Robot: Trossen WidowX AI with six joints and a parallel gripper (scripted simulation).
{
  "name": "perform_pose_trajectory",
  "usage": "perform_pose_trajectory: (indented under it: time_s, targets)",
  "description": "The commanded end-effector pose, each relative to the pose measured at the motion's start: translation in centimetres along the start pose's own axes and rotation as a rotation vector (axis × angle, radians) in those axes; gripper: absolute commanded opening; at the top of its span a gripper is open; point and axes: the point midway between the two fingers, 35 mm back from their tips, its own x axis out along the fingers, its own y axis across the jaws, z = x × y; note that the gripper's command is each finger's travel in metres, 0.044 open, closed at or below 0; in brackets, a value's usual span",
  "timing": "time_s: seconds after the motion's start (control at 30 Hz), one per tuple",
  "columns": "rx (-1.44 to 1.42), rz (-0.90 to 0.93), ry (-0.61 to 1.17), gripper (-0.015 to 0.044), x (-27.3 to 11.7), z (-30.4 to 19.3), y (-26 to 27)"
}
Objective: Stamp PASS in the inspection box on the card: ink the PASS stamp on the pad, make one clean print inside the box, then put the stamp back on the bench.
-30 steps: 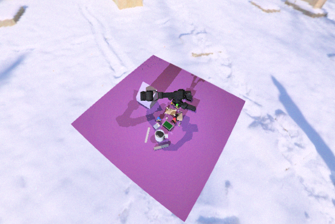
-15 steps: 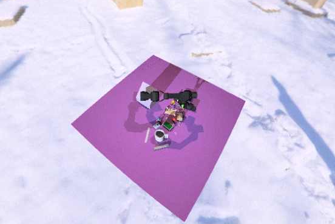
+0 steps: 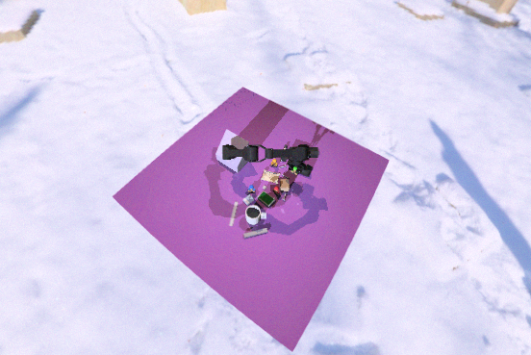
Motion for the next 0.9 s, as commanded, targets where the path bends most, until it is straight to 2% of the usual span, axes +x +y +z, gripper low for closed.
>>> perform_pose_trajectory:
  time_s: [0.0, 0.87]
  targets:
    - [-0.002, -0.001, 0.003, 0.0000, 0.6, 0.1, -0.1]
    - [-0.002, -0.002, 0.004, 0.0000, 4.9, 0.0, -0.2]
